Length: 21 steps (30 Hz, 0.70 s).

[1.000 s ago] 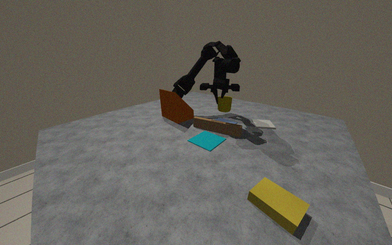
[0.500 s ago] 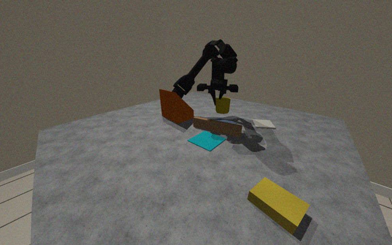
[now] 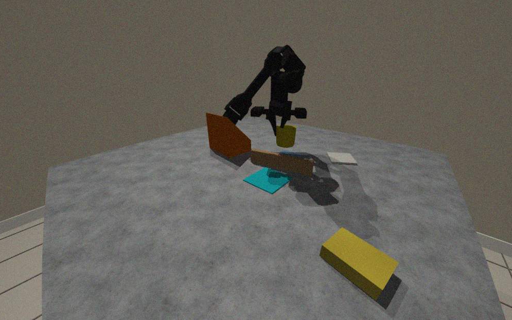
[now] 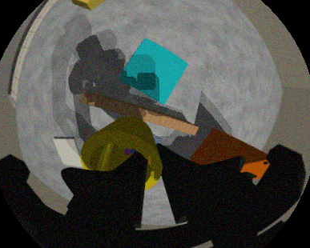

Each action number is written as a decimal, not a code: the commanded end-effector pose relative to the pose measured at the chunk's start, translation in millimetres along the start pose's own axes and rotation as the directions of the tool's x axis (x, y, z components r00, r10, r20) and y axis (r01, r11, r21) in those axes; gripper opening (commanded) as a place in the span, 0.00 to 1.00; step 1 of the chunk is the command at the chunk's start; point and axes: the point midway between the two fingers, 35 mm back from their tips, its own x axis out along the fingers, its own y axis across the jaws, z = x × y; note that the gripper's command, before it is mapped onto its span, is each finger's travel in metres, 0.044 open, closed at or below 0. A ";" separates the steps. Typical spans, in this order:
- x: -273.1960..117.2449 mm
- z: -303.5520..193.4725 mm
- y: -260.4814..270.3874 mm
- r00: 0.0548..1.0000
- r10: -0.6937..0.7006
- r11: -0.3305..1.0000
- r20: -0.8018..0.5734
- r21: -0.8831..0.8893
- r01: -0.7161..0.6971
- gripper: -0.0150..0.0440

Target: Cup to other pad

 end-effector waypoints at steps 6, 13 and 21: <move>-1.0 19.5 -6.5 1.000 -0.001 1.000 0.004 -0.006 0.001 0.25; -1.6 33.2 -11.2 1.000 -0.001 1.000 0.004 -0.006 0.001 0.25; -2.3 48.8 -16.5 1.000 -0.001 1.000 0.005 -0.007 0.001 0.25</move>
